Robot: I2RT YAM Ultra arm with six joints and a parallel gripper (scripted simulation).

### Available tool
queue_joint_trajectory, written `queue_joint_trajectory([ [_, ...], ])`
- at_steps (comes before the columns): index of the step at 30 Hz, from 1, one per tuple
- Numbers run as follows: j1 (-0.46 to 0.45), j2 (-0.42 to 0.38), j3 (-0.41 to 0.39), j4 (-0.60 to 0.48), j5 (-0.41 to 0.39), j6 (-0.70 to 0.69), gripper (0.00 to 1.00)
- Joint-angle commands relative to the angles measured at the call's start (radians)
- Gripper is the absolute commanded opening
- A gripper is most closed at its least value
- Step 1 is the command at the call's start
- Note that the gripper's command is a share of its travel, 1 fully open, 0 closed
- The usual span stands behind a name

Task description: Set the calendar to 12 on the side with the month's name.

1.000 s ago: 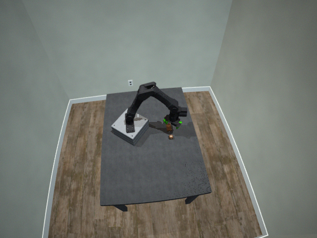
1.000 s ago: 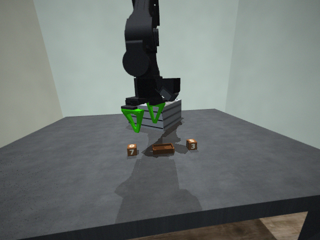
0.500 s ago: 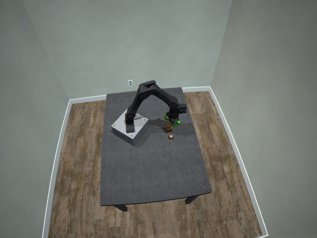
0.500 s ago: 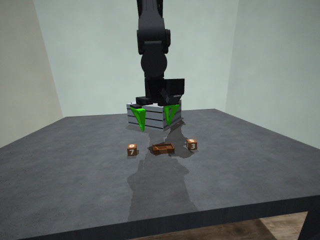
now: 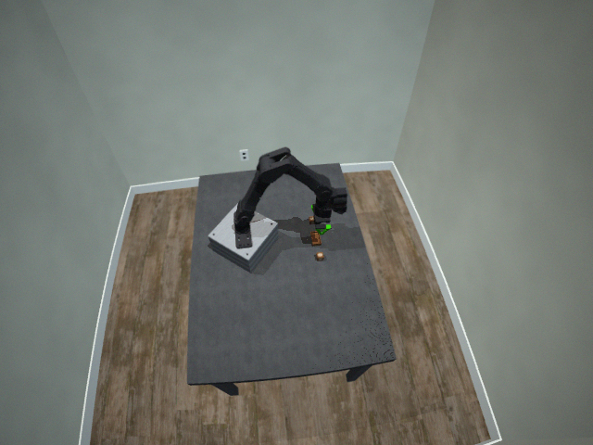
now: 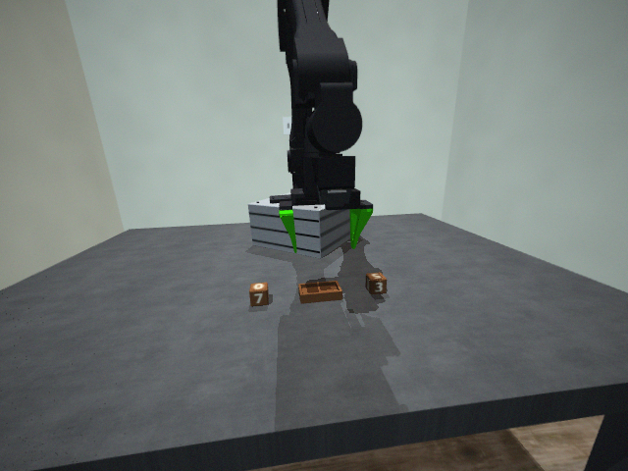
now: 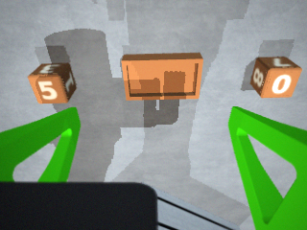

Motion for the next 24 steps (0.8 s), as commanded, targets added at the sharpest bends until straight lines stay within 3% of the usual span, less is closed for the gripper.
queue_joint_trajectory([
  [1,0.018,-0.006,0.003,0.005,0.000,0.179,1.00],
  [11,0.086,-0.005,-0.002,0.010,0.002,0.585,1.00],
  [14,0.090,-0.005,-0.003,0.010,0.002,0.611,1.00],
  [16,0.112,-0.004,-0.005,0.012,0.002,0.748,1.00],
  [24,0.163,-0.003,-0.009,0.016,0.004,1.054,1.00],
])
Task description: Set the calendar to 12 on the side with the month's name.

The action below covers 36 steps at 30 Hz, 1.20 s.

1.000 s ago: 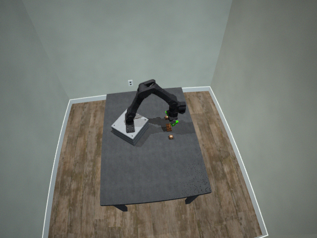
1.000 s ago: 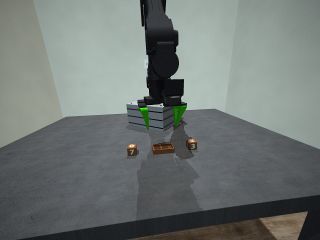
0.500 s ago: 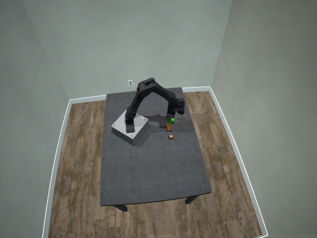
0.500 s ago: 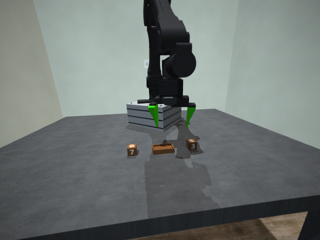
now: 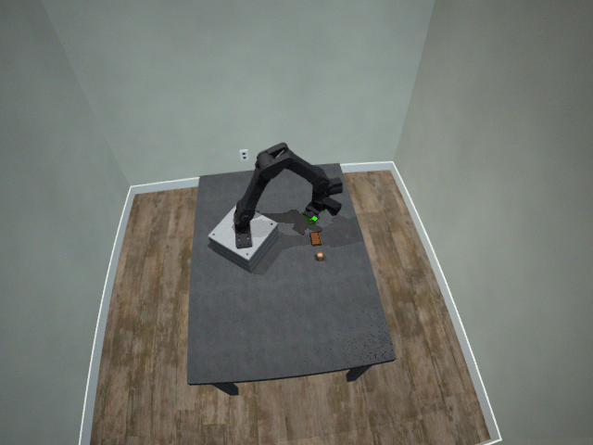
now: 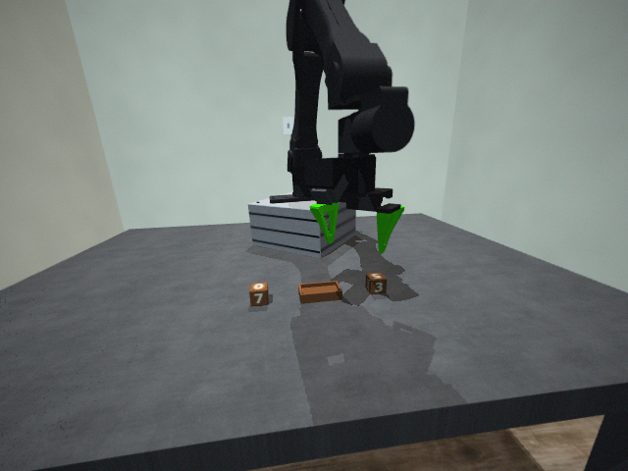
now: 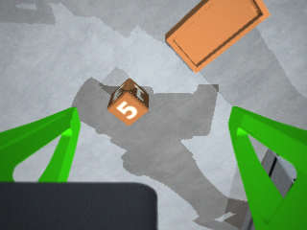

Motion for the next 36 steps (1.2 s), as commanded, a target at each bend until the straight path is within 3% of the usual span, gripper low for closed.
queue_joint_trajectory([
  [1,0.013,-0.005,0.003,0.004,0.003,0.190,1.00],
  [4,0.035,-0.005,0.001,0.006,0.003,0.321,1.00],
  [7,0.035,-0.005,0.001,0.006,0.003,0.324,1.00],
  [11,0.073,-0.004,-0.002,0.009,0.004,0.551,1.00],
  [20,0.123,-0.003,-0.006,0.012,0.005,0.854,1.00],
  [34,0.140,-0.003,-0.008,0.014,0.006,0.958,1.00],
  [35,0.140,-0.003,-0.008,0.014,0.006,0.958,0.45],
  [36,0.140,-0.003,-0.008,0.014,0.006,0.958,0.45],
])
